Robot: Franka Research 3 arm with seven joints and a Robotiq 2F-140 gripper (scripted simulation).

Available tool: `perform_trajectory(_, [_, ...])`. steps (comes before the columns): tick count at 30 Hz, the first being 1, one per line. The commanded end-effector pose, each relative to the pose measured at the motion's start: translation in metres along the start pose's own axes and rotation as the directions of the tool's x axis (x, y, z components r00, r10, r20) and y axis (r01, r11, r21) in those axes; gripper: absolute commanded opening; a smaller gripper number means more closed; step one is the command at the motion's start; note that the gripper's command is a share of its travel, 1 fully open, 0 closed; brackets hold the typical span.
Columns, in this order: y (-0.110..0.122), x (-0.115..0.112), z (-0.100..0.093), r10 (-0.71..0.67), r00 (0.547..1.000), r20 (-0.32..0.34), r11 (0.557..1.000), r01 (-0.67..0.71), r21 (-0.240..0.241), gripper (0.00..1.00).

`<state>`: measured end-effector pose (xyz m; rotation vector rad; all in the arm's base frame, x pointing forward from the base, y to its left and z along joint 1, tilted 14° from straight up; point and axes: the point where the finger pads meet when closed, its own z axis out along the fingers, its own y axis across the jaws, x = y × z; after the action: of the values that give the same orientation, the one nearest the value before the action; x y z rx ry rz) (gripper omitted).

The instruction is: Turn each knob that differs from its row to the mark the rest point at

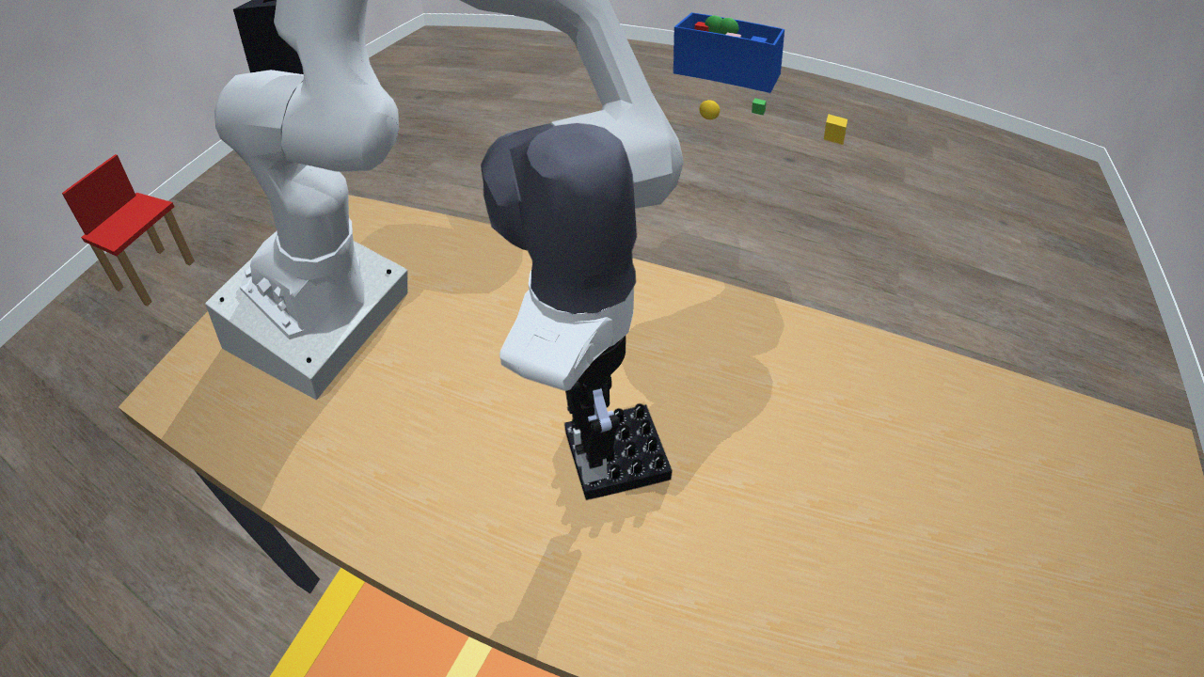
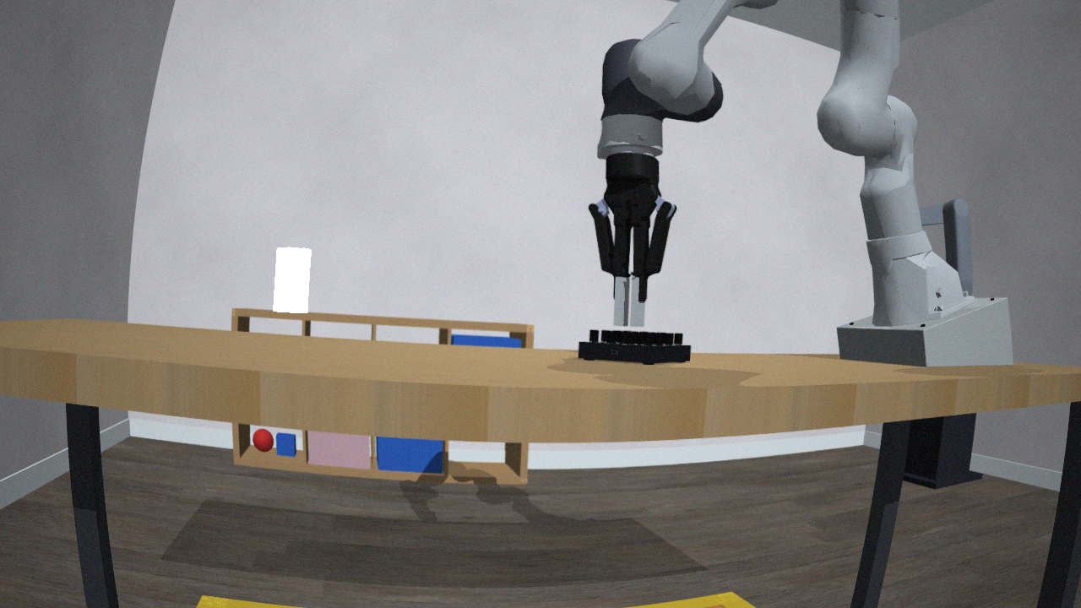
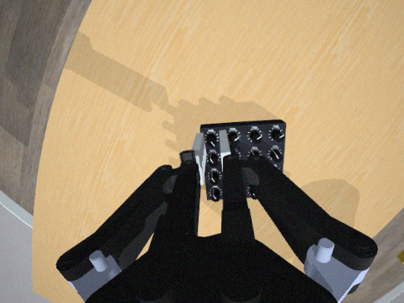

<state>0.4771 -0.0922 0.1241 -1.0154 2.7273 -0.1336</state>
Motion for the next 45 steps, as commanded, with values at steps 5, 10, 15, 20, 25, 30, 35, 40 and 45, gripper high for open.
perform_trajectory(5, [-0.0015,-0.0008,0.0000,0.008,1.000,0.003,1.000,-0.008,0.004,0.12])
perform_trajectory(10, [-0.0015,-0.0008,0.0000,0.008,1.000,0.003,1.000,-0.008,0.004,0.12])
perform_trajectory(15, [-0.0015,-0.0008,0.0000,0.008,1.000,0.003,1.000,-0.008,0.004,0.12])
perform_trajectory(20, [-0.0015,-0.0008,0.0000,0.008,1.000,0.003,1.000,-0.008,0.004,0.12])
perform_trajectory(25, [-0.0015,-0.0008,0.0000,0.008,1.000,0.003,1.000,-0.008,0.004,0.12])
perform_trajectory(30, [-0.0015,-0.0008,0.0000,0.008,1.000,0.003,1.000,-0.008,0.004,0.12])
perform_trajectory(35, [-0.0015,-0.0008,0.0000,0.008,1.000,0.003,1.000,-0.008,0.004,0.12])
perform_trajectory(40, [-0.0018,-0.0010,0.0000,0.008,1.000,0.003,1.000,-0.008,0.004,0.12])
perform_trajectory(45, [-0.0026,-0.0015,0.0000,0.008,1.000,0.003,1.000,-0.008,0.004,0.12])
